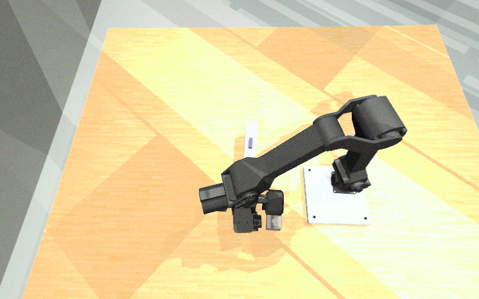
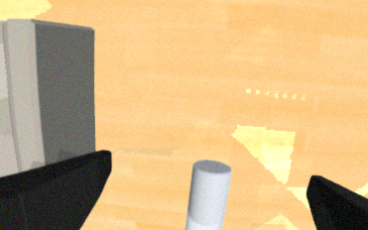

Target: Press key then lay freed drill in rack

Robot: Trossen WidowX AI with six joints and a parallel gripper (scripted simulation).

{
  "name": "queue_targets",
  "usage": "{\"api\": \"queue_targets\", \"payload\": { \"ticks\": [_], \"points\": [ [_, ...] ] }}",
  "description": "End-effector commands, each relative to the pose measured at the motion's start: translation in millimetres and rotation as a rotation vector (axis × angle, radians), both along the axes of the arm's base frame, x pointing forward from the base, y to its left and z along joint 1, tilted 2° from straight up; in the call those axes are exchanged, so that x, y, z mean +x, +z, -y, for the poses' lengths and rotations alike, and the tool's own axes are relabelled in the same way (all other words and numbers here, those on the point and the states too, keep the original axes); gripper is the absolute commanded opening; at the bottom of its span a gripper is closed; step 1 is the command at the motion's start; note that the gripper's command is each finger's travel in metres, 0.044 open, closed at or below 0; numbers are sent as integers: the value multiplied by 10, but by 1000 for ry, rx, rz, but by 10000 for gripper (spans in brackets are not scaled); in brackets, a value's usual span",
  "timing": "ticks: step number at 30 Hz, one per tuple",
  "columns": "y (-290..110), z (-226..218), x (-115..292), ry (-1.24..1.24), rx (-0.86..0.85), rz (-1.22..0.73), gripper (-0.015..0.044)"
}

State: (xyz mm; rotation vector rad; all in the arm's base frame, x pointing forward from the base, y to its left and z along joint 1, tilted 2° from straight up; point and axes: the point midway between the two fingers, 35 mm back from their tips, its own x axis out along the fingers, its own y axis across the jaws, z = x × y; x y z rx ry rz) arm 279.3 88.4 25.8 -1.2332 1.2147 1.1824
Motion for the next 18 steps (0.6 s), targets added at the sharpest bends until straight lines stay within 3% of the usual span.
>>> {"api": "queue_targets", "payload": {
  "ticks": [1,17,18],
  "points": [
    [-9,26,-5,1,2,-2,440],
    [-29,92,-9,1,1,-2,440],
    [-16,73,8,0,0,2,414]
  ]
}}
